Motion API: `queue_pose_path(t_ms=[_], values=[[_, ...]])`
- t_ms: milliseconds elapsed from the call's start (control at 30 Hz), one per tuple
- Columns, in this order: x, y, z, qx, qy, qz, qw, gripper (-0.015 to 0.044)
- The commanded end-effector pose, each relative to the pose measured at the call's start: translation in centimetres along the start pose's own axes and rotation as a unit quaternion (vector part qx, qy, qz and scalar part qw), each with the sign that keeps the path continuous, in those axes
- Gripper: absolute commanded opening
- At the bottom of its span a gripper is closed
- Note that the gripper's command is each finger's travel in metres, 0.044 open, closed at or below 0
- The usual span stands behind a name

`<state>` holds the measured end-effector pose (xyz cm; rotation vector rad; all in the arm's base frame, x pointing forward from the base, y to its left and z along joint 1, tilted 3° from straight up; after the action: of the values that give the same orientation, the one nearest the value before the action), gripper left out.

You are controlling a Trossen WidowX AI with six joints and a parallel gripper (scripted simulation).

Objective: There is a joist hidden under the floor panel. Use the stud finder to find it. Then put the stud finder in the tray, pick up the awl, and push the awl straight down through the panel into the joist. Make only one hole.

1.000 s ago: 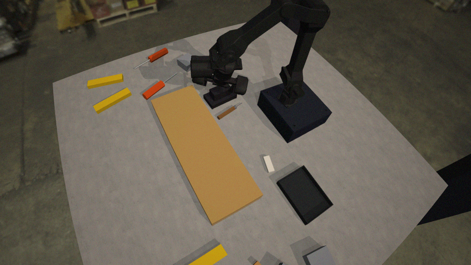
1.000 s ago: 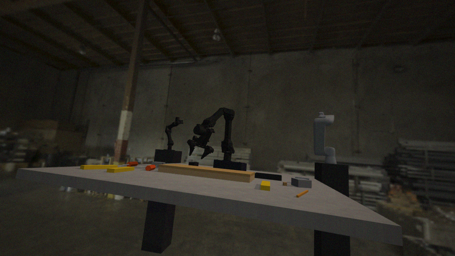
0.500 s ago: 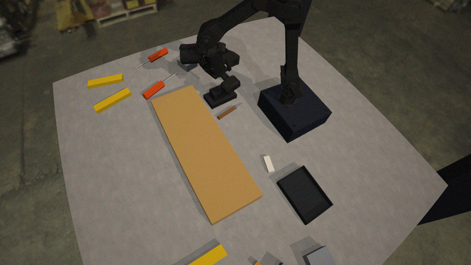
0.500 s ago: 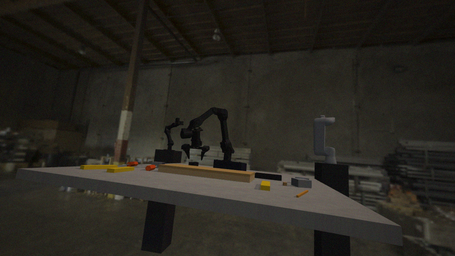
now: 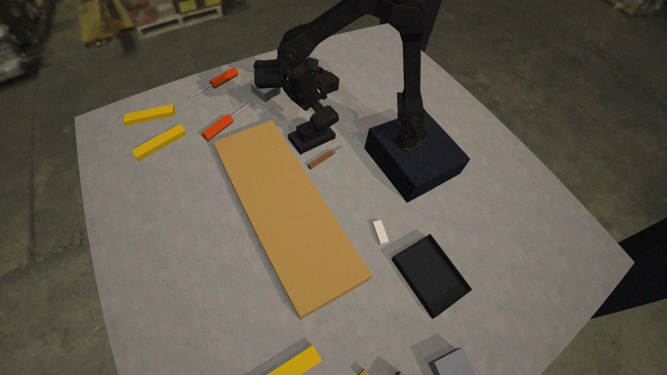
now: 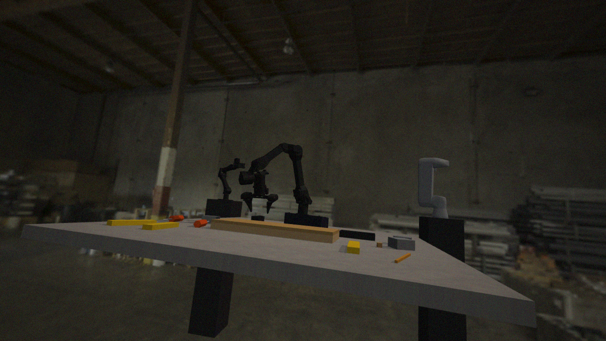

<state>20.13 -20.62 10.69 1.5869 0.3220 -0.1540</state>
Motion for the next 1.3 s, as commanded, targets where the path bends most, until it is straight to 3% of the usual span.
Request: queue_pose_path(t_ms=[0,967,1100,1267], values=[[0.2,-0.5,0.2,0.001,0.002,0.001,1.0,0.044],[1.3,-4.8,0.3,0.001,0.002,0.001,1.0,0.044],[1.3,-4.8,0.3,0.001,0.002,0.001,1.0,0.0335],[1.3,-4.8,0.3,0.001,0.002,0.001,1.0,0.0302]])
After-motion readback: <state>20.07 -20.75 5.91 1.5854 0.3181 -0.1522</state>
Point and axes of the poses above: the point midway between the two fingers, 35 mm back from their tips, its own y axis back along the fingers, its own z axis across the jaws, x = y × z, the point moved 9 cm from there along y, back along the fingers, and after that the axes turned 9 degrees about y, right-handed, at the moved point
